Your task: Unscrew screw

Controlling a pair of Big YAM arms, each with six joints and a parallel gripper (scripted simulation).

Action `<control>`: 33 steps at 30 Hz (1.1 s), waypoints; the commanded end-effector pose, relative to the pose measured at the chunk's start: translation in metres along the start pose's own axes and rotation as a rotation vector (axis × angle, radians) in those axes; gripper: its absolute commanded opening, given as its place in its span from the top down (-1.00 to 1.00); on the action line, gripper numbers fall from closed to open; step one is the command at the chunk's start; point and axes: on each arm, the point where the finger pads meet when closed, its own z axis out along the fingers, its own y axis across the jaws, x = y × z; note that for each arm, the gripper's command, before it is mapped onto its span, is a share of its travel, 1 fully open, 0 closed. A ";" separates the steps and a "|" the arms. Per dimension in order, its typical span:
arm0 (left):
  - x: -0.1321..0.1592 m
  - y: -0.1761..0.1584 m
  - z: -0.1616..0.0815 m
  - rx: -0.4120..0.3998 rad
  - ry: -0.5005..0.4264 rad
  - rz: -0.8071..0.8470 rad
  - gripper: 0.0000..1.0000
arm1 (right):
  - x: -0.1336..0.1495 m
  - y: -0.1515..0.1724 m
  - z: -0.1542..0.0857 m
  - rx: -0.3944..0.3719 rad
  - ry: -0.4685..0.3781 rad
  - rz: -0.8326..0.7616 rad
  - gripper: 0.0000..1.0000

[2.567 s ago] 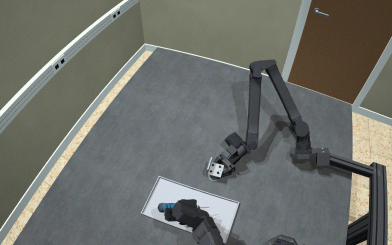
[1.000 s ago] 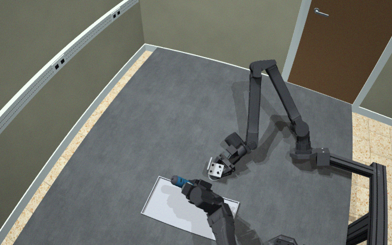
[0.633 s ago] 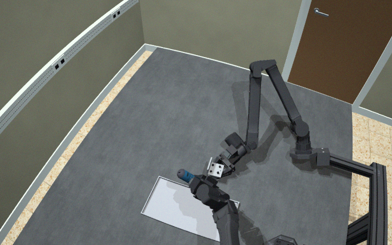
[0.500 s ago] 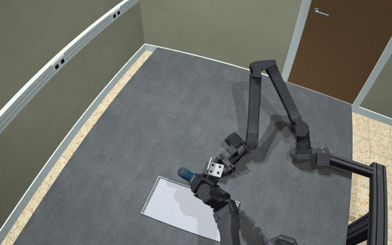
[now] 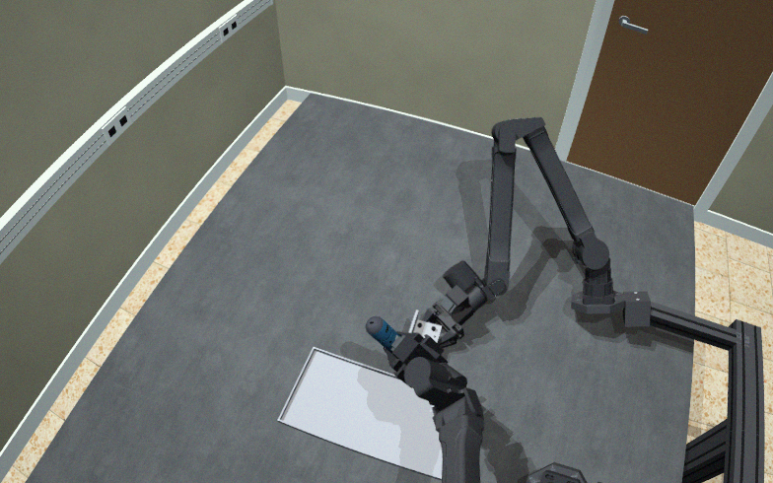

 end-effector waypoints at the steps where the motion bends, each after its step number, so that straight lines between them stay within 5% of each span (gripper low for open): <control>1: -0.043 -0.007 -0.004 0.014 -0.106 -0.008 0.17 | -0.005 -0.003 0.001 0.009 -0.011 -0.004 -0.17; 5: -0.015 -0.018 -0.006 0.033 -0.070 0.038 0.17 | -0.005 -0.003 0.001 0.009 -0.011 -0.004 -0.17; 15: -0.018 -0.044 -0.017 0.071 -0.141 0.121 0.17 | -0.005 -0.003 0.001 0.009 -0.011 -0.004 -0.17; 17: -0.046 -0.039 -0.016 0.058 -0.187 0.091 0.17 | -0.005 -0.003 0.001 0.009 -0.011 -0.004 -0.17; 20: -0.046 -0.039 -0.016 0.058 -0.187 0.091 0.17 | -0.005 -0.003 0.001 0.009 -0.011 -0.004 -0.17; 22: -0.017 -0.049 -0.019 0.078 -0.152 0.139 0.17 | -0.005 -0.003 0.001 0.009 -0.011 -0.004 -0.17; 32: -0.019 -0.073 -0.033 0.109 -0.226 0.219 0.17 | -0.005 -0.003 0.001 0.009 -0.011 -0.004 -0.17; 33: -0.040 -0.071 -0.032 0.098 -0.259 0.196 0.17 | -0.005 -0.003 0.001 0.009 -0.011 -0.004 -0.17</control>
